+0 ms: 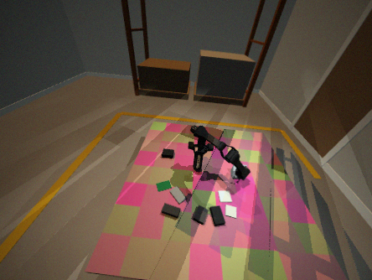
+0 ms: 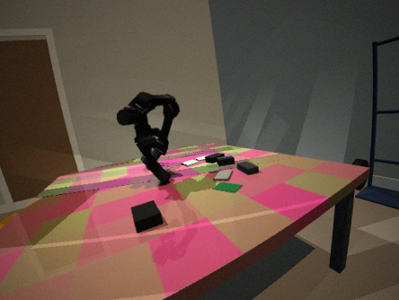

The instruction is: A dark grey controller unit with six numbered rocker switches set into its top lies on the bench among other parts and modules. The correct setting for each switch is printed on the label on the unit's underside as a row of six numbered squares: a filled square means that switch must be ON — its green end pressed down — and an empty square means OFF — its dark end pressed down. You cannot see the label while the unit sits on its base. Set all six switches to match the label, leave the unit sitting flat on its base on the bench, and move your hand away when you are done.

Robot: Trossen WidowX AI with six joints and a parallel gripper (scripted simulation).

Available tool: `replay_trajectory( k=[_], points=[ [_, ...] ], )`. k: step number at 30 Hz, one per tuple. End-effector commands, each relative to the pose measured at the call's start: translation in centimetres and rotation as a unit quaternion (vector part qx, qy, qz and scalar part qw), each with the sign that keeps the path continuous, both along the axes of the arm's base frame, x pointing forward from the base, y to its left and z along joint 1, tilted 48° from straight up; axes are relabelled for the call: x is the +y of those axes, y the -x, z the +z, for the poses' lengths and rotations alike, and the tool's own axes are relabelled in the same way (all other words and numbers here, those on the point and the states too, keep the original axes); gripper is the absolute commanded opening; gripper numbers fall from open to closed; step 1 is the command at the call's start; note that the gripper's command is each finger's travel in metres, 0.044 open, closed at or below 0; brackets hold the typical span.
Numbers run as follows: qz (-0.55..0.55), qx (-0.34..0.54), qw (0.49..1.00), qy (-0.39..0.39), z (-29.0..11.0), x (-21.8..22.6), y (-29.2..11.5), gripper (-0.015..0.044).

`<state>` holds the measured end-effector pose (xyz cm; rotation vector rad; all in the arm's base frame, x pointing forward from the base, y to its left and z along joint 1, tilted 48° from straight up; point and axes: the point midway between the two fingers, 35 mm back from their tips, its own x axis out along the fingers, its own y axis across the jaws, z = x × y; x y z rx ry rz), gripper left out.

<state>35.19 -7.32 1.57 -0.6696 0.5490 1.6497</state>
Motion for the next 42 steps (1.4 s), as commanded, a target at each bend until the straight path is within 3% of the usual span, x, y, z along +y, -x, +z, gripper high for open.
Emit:
replay_trajectory(
  k=[1,42],
  points=[
    [-0.001,0.005,1.0,-0.008,0.4,0.8,0.0,0.0337],
    [-0.001,0.005,1.0,-0.009,3.5,3.2,0.4,0.0338]
  ],
)
